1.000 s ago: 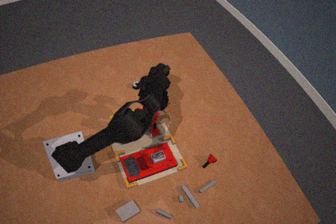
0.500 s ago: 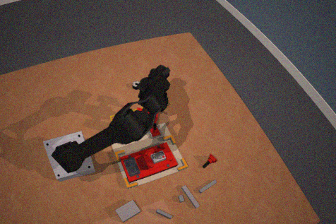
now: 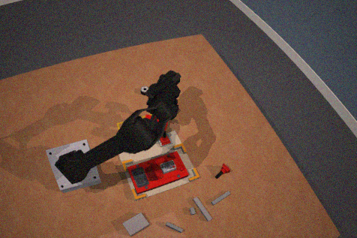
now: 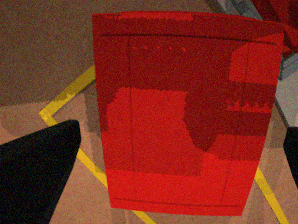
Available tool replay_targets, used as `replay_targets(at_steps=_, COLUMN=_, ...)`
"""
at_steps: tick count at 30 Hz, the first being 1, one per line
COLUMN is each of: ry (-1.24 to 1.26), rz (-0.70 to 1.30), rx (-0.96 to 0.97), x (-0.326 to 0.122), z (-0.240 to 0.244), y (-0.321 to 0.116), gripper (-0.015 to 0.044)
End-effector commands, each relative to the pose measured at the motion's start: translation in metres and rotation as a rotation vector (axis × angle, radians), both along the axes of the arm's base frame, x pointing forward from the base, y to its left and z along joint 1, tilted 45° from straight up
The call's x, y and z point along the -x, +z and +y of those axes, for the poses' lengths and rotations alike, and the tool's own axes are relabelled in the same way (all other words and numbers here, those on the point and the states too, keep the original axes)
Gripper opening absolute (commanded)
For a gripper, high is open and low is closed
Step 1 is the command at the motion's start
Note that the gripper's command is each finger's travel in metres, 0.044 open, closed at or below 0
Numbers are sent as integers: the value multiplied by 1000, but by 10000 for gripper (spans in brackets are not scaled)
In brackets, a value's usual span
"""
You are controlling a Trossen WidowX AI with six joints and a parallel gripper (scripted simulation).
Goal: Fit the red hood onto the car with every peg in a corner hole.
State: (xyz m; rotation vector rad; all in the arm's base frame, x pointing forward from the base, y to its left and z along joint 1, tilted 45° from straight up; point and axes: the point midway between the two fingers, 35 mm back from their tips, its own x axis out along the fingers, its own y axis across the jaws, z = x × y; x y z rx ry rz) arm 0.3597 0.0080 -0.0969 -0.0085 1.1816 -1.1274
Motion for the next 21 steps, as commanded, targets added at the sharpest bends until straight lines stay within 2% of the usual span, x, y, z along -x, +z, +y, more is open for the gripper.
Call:
replay_targets(at_steps=1, ry=3, rz=1, rx=3, x=0, z=-2, y=-1, gripper=440)
replay_targets(at_steps=21, ry=3, rz=2, rx=3, x=1, z=-9, y=-8, gripper=440)
